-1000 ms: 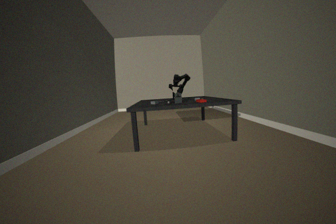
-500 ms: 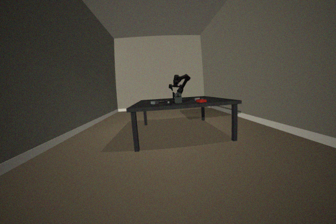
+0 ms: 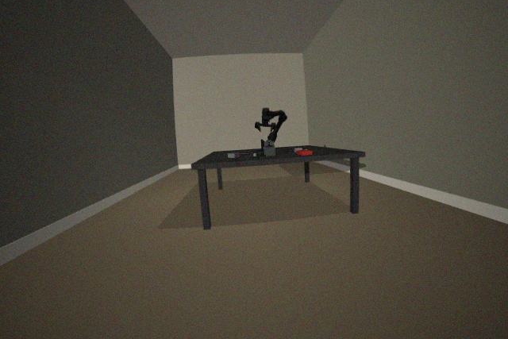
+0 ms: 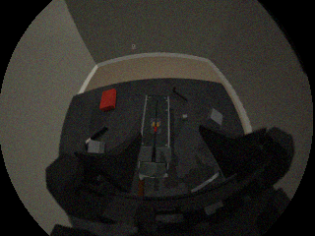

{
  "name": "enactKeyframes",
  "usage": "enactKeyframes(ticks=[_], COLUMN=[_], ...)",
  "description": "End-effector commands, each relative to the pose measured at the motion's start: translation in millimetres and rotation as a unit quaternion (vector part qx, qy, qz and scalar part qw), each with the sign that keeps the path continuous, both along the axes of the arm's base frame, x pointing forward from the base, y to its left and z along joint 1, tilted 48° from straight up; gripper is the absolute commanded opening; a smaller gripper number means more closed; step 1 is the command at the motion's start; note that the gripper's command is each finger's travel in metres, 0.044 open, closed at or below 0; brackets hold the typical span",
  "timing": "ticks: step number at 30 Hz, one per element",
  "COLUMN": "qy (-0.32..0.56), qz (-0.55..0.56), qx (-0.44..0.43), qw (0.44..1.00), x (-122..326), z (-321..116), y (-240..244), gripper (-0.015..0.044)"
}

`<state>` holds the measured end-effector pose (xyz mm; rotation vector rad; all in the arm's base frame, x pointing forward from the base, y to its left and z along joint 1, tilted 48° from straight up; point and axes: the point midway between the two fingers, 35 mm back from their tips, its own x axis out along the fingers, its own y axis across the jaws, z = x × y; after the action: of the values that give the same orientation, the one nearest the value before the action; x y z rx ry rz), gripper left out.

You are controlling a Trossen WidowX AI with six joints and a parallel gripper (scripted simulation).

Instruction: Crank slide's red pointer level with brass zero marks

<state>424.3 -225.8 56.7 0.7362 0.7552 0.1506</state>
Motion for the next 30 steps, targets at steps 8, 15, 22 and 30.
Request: enactKeyframes(ticks=[8,15,22,30], qy=[0.009,0.015,0.020,0.021], qz=[-0.023,-0.044,-0.066,-0.070], qx=[0.023,0.037,0.052,0.055], qw=[0.999,0.998,0.996,0.996], x=[-38.9,-69.2,-99.8,-104.2], z=[27.4,41.0,48.7,42.6], y=[21.9,40.8,61.9,72.9], gripper=[0.0440,0.0440,0.0440,0.0440])
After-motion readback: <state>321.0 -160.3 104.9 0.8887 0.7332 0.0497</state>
